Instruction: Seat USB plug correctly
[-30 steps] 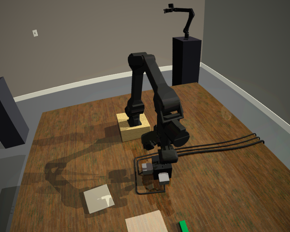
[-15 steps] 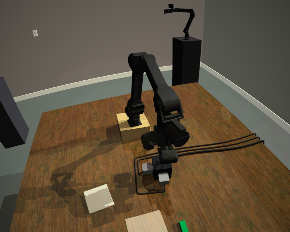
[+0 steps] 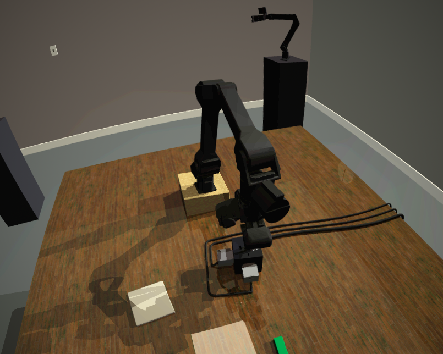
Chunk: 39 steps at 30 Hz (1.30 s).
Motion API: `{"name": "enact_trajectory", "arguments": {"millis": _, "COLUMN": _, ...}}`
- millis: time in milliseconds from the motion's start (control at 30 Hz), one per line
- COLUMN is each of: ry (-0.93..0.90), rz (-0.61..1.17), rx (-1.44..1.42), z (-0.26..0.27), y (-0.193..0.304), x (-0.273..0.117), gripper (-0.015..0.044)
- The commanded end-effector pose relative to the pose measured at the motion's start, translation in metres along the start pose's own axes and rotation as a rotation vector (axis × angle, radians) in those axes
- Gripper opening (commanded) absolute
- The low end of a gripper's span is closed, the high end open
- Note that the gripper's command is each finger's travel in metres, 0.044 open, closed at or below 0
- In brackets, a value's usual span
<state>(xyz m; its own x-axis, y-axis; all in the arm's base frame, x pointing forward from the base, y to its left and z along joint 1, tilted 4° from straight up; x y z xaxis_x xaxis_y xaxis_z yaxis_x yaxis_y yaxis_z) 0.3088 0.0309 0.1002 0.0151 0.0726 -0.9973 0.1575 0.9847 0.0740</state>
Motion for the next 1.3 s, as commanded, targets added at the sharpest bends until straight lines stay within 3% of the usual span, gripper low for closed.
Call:
{"name": "enact_trajectory", "arguments": {"millis": 0, "ry": -0.001, "rz": 0.000, "rx": -0.001, "z": 0.000, "y": 0.000, "x": -0.003, "gripper": 0.0000}}
{"name": "enact_trajectory", "arguments": {"millis": 1267, "ry": 0.000, "rz": 0.000, "rx": -0.029, "z": 0.000, "y": 0.000, "x": -0.024, "gripper": 0.0000}}
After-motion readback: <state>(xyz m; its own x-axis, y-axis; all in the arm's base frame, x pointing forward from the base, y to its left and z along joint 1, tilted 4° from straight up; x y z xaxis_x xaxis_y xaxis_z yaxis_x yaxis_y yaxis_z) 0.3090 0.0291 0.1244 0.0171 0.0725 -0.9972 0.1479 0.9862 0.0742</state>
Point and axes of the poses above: the point midway between the two fingers, 35 mm back from their tips, its own x axis out along the fingers, its own z axis across the jaws, y = z × x, the point moved 2 cm from there along -x, back along the fingers, and after that the axes turned 5 degrees about -x, right-handed, at the moved point
